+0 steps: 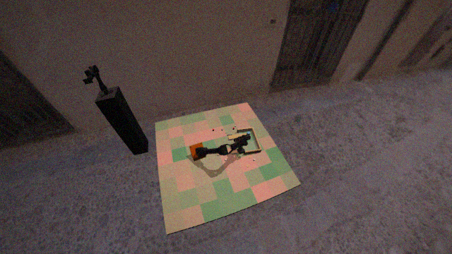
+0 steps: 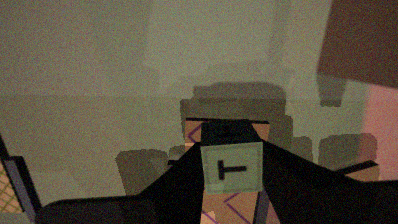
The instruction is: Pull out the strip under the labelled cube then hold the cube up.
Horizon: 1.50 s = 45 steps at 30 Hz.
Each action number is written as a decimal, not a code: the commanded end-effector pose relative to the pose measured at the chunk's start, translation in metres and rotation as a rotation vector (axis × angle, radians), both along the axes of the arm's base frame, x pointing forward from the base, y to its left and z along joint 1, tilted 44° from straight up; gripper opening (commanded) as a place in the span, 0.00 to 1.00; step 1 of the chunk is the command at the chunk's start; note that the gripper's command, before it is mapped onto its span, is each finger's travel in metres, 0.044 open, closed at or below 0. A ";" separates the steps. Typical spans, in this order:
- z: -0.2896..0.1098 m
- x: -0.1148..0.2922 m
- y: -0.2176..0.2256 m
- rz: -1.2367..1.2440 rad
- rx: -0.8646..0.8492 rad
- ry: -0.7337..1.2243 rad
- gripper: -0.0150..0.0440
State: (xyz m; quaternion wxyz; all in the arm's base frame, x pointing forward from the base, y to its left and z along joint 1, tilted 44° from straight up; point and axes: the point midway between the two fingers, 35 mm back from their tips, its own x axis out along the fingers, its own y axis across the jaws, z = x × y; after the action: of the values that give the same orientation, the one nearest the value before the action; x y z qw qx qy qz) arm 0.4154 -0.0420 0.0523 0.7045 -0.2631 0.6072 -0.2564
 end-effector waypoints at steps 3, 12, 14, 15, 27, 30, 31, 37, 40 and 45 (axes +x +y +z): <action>0.001 0.000 0.000 0.000 0.002 -0.003 0.28; 0.011 -0.034 0.020 0.001 0.006 -0.003 0.25; 0.013 -0.043 0.024 0.001 0.004 0.000 0.25; 0.014 -0.048 0.026 0.001 0.002 0.002 0.25; 0.015 -0.073 0.032 0.002 -0.002 0.009 0.25; 0.013 -0.085 0.033 0.002 -0.002 0.010 0.25; 0.012 -0.089 0.033 0.002 -0.002 0.010 0.25; 0.007 -0.112 0.033 0.002 -0.002 0.011 0.25; 0.005 -0.117 0.033 0.002 -0.002 0.011 0.25; 0.016 -0.119 0.044 0.002 -0.001 0.012 0.25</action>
State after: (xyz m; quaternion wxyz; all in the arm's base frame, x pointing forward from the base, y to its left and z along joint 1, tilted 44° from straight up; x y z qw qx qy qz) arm 0.3001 -0.0070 0.0604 0.6985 -0.2682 0.6120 -0.2561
